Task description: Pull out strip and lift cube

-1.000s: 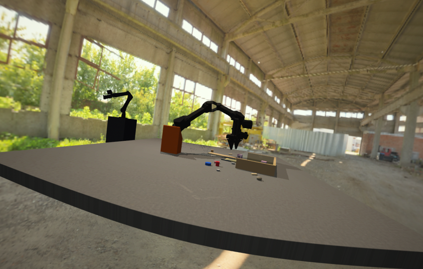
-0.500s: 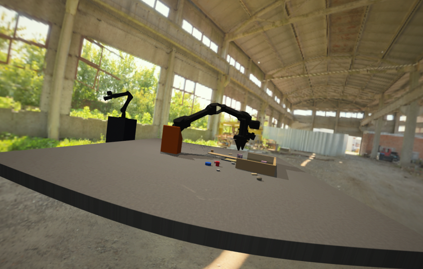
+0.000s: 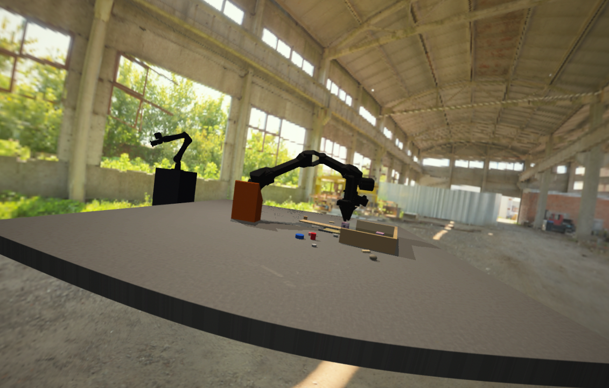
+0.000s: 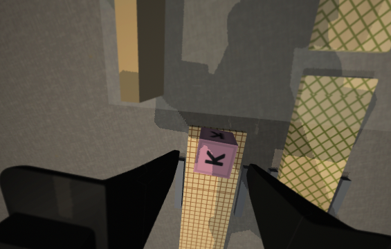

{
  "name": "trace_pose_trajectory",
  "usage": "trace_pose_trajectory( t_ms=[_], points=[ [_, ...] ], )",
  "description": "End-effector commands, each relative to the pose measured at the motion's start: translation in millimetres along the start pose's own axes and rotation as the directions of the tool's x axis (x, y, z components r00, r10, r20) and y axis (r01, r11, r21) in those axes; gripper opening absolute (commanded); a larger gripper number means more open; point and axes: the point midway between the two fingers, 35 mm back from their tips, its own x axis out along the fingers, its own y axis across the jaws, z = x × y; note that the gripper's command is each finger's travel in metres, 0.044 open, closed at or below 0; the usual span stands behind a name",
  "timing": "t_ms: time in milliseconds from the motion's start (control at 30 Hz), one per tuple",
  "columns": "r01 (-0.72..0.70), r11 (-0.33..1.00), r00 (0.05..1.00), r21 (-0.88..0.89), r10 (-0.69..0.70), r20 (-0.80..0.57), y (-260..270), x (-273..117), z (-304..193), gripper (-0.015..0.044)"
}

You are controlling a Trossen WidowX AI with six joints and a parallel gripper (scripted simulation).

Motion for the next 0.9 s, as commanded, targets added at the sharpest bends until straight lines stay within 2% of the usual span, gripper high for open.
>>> trace_pose_trajectory(
  t_ms=[0, 667, 767, 867],
  points=[
    [0.000, 1.000, 1.000, 0.010, 0.000, -0.009, -2, 9, -1, 0.0250],
    [-0.002, 1.000, 1.000, 0.010, 0.002, -0.010, -2, 34, -2, 0.0250],
    [-0.002, 1.000, 1.000, 0.002, 0.002, -0.006, 0, 32, -1, 0.0171],
    [-0.002, 1.000, 1.000, 0.002, 0.002, -0.006, 0, 32, -1, 0.0151]
  ],
)
